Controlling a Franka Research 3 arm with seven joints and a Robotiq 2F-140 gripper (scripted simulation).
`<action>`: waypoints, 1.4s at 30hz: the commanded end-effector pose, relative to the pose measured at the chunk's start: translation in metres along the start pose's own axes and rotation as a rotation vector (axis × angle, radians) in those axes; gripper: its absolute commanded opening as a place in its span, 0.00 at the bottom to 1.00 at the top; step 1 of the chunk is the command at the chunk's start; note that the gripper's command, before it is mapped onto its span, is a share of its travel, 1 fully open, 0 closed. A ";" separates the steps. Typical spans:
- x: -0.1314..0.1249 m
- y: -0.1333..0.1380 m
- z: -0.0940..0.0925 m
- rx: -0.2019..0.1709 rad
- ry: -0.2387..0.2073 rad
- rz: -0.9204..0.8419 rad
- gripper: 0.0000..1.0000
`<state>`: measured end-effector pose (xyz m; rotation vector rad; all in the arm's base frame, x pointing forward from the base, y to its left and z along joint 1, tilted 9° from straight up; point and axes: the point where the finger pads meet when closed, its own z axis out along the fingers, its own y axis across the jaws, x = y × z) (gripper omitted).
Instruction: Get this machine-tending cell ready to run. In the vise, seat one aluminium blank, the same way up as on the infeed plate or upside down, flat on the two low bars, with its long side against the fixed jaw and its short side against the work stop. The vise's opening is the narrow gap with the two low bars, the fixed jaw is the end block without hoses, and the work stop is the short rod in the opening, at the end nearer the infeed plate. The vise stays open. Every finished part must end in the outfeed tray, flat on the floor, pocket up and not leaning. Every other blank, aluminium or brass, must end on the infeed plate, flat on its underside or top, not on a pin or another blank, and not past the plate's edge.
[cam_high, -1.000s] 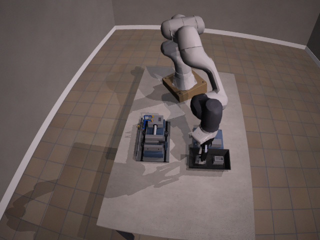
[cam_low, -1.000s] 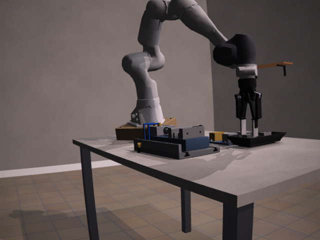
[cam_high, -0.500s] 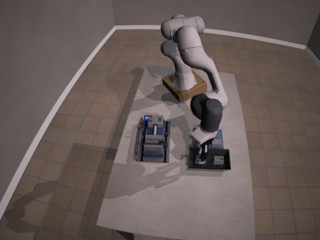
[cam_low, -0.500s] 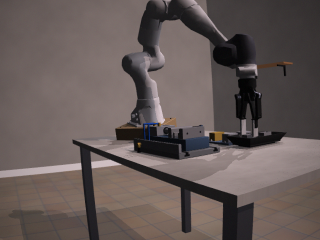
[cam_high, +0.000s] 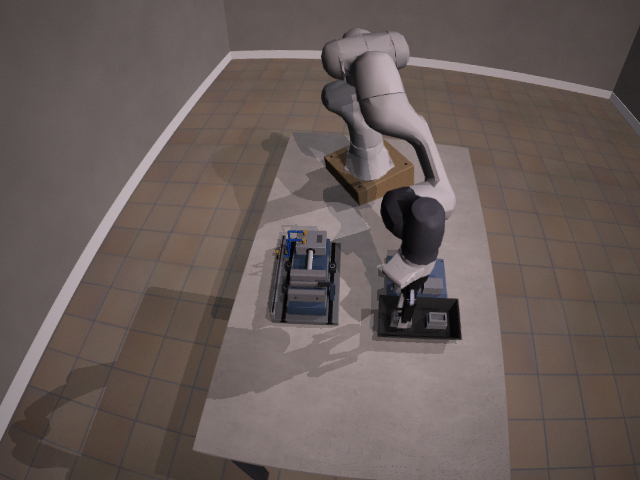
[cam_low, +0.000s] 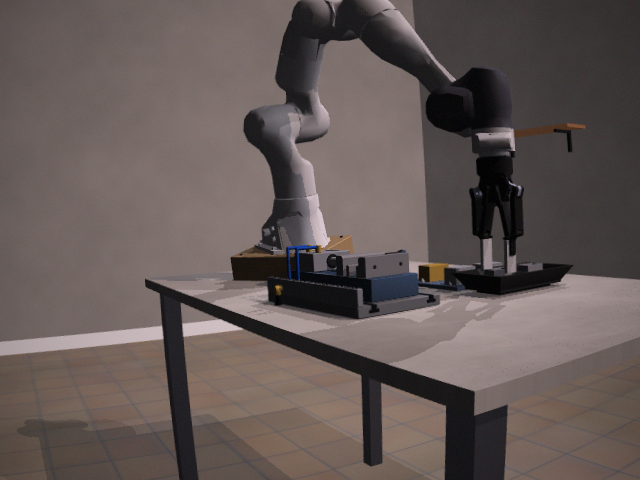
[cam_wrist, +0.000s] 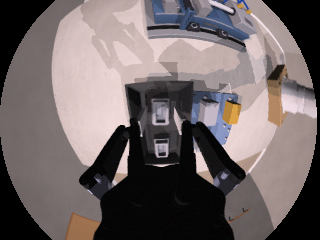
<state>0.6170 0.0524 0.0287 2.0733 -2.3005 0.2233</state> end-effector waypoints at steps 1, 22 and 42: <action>0.000 -0.001 -0.005 0.003 0.001 0.002 0.40; 0.000 -0.001 -0.091 0.003 0.001 0.002 0.40; 0.000 0.000 -0.143 0.003 0.001 0.002 0.40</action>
